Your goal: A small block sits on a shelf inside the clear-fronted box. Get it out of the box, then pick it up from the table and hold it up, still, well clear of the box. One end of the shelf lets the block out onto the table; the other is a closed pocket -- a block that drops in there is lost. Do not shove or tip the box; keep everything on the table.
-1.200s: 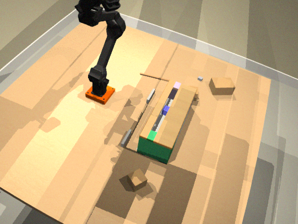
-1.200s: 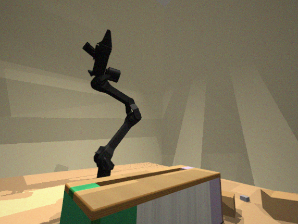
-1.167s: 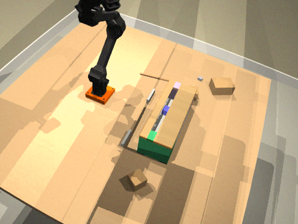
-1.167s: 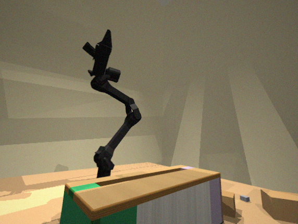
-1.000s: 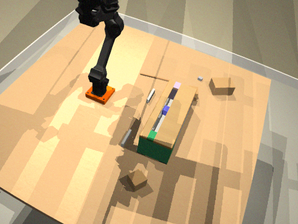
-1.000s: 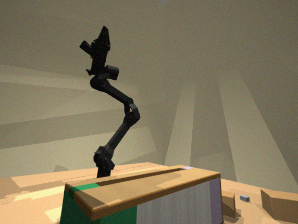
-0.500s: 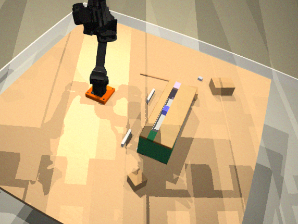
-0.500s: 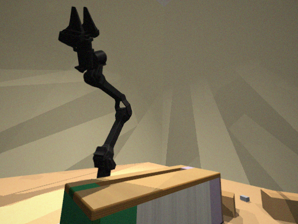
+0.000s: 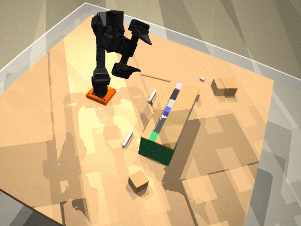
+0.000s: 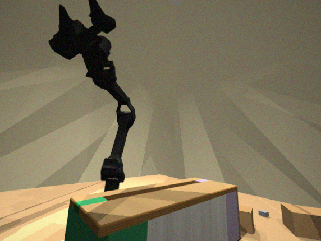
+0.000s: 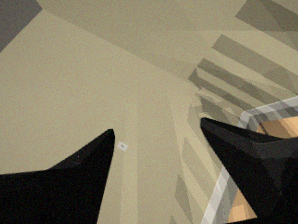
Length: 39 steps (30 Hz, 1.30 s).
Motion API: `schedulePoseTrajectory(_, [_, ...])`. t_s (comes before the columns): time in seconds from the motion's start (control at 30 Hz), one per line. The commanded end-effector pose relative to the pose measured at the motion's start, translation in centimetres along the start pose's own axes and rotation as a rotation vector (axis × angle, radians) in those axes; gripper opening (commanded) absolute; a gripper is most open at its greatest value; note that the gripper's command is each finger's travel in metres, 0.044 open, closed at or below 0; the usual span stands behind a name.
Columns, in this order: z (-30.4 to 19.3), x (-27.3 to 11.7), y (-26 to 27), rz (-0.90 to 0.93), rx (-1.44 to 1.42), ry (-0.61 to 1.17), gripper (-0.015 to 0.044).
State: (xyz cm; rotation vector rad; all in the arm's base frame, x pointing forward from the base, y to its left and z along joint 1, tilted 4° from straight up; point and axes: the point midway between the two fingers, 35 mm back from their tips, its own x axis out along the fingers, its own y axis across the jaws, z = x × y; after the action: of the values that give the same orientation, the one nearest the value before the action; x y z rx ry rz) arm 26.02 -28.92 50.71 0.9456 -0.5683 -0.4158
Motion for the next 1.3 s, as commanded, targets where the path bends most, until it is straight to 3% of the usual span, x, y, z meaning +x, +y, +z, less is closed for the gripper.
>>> schedulePoseTrajectory(0.0, [-6.6,2.0,-3.5,-0.159,-0.254,0.184,0.04])
schedulePoseTrajectory(0.37, [-18.7,1.1,-8.1,-0.276,-0.751,0.631,0.04])
schedulePoseTrajectory(0.7, [-28.8,-4.3,-10.8,-0.152,-1.284,1.155,0.04])
schedulePoseTrajectory(1.0, [-35.2,-11.9,-12.0,0.231,-1.787,1.681,0.04])
schedulePoseTrajectory(1.27, [-37.6,-19.4,-12.0,0.883,-2.169,2.147,0.04])
